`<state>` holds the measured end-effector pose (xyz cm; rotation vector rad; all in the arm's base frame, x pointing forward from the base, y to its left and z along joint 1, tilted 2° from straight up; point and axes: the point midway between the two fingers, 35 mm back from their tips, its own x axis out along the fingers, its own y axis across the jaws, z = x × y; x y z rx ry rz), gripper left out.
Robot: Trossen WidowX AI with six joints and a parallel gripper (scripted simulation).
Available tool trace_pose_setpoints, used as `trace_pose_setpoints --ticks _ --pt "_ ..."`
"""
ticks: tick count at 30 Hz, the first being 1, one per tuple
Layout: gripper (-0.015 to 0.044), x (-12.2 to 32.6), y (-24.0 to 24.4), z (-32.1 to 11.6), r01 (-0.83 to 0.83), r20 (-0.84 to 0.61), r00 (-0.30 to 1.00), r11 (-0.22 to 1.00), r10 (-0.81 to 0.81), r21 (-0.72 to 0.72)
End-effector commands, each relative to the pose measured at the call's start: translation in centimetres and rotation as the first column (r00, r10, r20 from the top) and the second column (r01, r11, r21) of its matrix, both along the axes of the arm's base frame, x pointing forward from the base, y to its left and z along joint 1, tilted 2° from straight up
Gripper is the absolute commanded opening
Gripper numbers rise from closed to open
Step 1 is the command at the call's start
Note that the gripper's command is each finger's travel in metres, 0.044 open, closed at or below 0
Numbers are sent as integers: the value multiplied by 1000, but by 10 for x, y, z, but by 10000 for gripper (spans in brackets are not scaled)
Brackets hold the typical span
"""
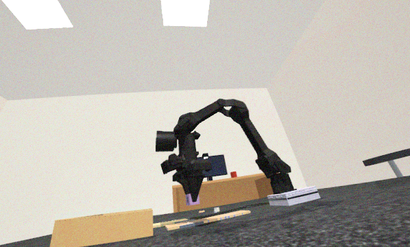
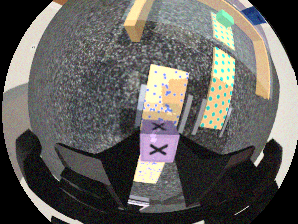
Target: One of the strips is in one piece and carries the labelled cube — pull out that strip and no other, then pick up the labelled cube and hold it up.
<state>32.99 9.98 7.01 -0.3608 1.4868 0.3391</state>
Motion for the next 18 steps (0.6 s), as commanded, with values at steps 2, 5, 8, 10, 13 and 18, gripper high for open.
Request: trace_pose_setpoints --ticks 2,5,8,10,13,18 --pt "0 -17 -5 -1 6 -6 1000 1000 -6 -2" --pt "0 -28 -8 -2 6 -7 1000 1000 -6 -2" --pt "0 -38 -12 -3 6 -8 1000 1000 -6 -2" --pt "0 -41 -12 -4 6 -8 1000 1000 -6 -2" --pt "0 -41 -12 0 6 -8 1000 1000 -6 -2" --pt "0 -42 -12 28 6 -8 1000 1000 -6 -2"
